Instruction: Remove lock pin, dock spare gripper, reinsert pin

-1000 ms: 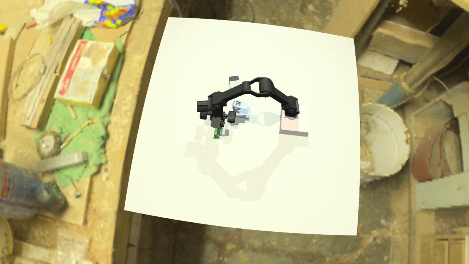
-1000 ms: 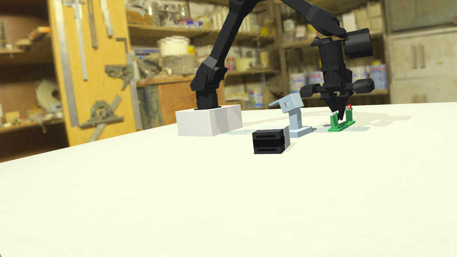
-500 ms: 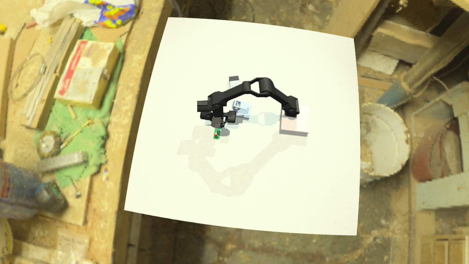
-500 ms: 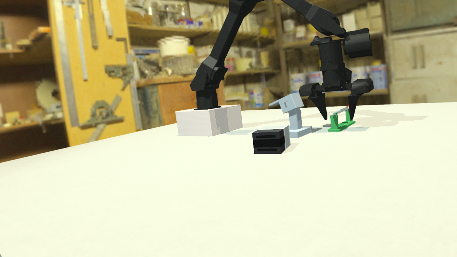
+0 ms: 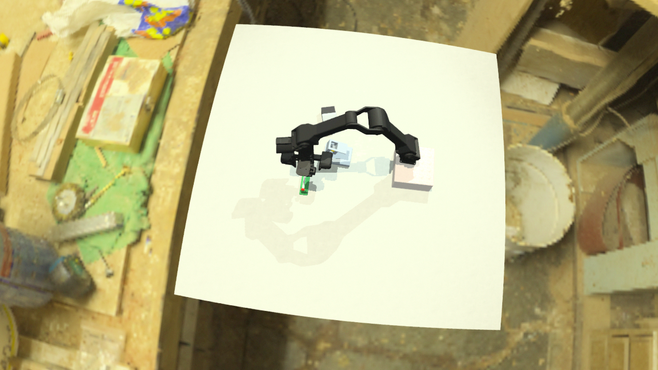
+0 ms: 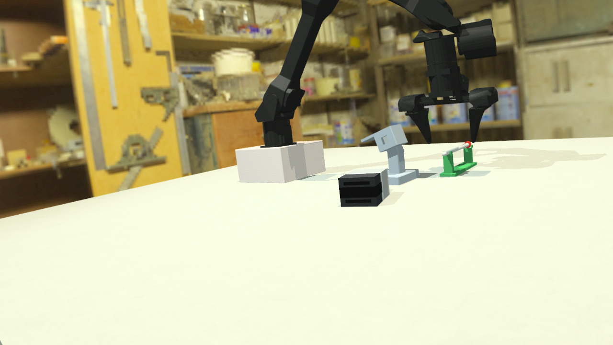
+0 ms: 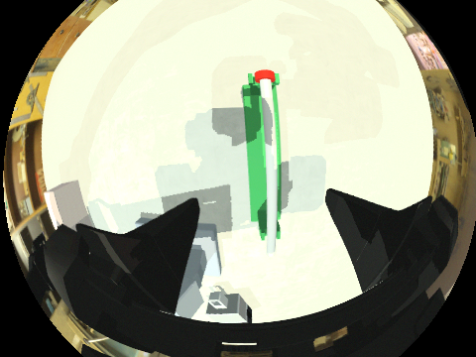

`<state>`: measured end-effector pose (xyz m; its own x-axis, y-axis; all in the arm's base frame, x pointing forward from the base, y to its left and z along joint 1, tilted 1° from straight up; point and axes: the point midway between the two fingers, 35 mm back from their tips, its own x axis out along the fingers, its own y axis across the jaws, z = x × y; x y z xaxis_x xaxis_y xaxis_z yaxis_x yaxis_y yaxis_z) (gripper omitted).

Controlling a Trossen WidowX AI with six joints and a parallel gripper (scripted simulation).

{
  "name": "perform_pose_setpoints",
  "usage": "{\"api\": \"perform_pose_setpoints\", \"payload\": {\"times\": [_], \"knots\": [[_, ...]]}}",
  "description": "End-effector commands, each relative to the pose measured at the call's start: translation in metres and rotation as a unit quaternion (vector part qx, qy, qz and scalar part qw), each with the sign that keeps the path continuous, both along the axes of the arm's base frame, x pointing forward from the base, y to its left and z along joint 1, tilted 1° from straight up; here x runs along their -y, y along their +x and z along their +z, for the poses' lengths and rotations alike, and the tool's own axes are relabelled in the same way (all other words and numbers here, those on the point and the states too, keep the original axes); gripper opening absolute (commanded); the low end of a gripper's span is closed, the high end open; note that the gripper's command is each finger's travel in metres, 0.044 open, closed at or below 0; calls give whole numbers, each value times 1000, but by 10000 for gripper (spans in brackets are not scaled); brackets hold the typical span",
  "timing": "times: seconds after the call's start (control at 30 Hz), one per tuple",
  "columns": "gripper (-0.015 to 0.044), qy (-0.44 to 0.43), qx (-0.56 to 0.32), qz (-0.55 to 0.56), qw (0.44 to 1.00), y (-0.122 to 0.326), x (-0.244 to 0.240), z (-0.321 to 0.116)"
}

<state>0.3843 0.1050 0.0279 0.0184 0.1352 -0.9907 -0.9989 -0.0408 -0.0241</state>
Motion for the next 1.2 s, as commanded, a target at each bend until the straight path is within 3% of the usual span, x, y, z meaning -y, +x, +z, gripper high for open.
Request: {"api": "perform_pose_setpoints", "payload": {"times": [0.0,0.77,1.17], "knots": [[440,0,0,0,1000,0,0,11],[440,-2,-9,0,1000,-6,1,52],[440,-2,-8,0,1000,-8,3,110]]}}
